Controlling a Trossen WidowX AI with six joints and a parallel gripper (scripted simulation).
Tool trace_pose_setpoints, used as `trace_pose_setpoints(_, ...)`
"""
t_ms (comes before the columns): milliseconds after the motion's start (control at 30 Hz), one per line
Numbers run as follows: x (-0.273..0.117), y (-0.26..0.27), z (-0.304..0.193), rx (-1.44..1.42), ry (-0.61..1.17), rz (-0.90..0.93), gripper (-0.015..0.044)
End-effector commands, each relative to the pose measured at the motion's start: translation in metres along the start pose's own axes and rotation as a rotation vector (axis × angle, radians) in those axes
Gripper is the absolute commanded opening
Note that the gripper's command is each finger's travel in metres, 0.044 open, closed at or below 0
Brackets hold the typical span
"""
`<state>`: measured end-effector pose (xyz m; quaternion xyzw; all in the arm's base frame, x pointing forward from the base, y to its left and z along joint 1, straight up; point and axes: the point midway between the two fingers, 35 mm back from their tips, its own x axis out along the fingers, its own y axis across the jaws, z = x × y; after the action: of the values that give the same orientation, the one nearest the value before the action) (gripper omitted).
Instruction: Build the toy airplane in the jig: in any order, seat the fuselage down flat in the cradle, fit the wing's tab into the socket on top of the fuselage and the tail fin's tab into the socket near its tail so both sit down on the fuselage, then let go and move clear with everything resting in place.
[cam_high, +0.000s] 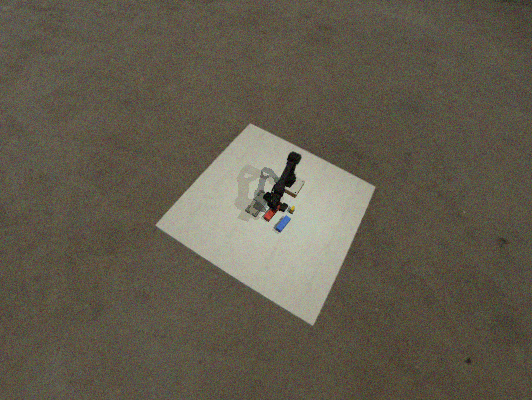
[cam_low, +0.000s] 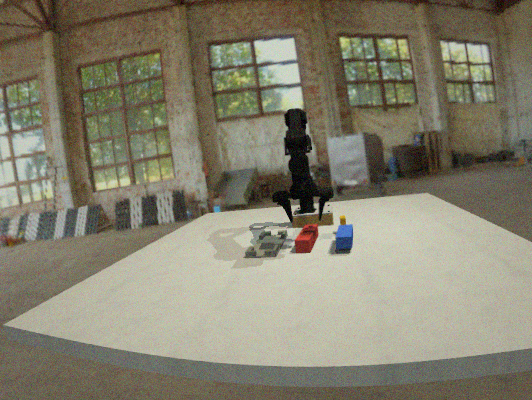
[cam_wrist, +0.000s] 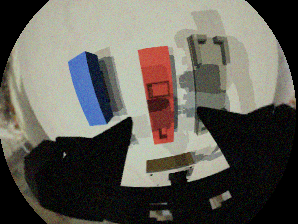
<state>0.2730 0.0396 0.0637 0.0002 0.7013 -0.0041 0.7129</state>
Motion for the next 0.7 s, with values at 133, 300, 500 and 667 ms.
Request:
trace_pose_setpoints(133, 0.019, 0.001, 0.000, 0.008, -0.005, 0.006, 0.0440)
trace_pose_setpoints(300, 0.021, 0.001, 0.001, 0.008, -0.005, 0.006, 0.0440)
trace_pose_setpoints(500, 0.031, 0.001, 0.001, 0.008, -0.005, 0.006, 0.0440)
trace_pose_setpoints(667, 0.039, 0.001, 0.001, 0.008, -0.005, 0.006, 0.0440)
